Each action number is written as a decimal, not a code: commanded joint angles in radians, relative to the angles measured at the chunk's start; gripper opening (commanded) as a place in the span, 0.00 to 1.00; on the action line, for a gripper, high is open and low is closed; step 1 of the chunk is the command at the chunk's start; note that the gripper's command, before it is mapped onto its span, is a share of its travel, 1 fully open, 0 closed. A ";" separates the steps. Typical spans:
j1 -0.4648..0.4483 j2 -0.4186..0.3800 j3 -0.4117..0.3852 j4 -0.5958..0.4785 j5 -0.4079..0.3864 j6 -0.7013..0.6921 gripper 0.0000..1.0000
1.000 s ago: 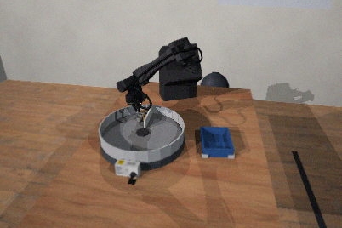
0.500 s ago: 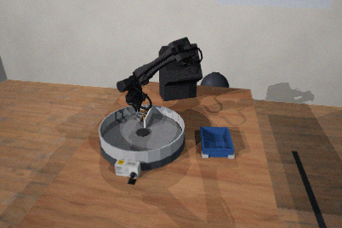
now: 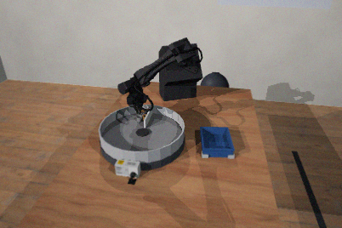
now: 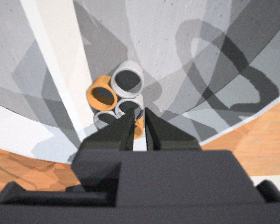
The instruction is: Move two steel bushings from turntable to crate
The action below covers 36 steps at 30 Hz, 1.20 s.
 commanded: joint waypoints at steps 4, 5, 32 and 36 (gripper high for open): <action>-0.023 -0.028 -0.005 0.026 0.001 0.012 0.13; -0.023 -0.028 -0.005 0.026 0.001 0.012 0.13; -0.023 -0.028 -0.009 0.026 0.001 0.008 0.13; -0.027 -0.031 -0.025 0.013 -0.007 -0.008 0.13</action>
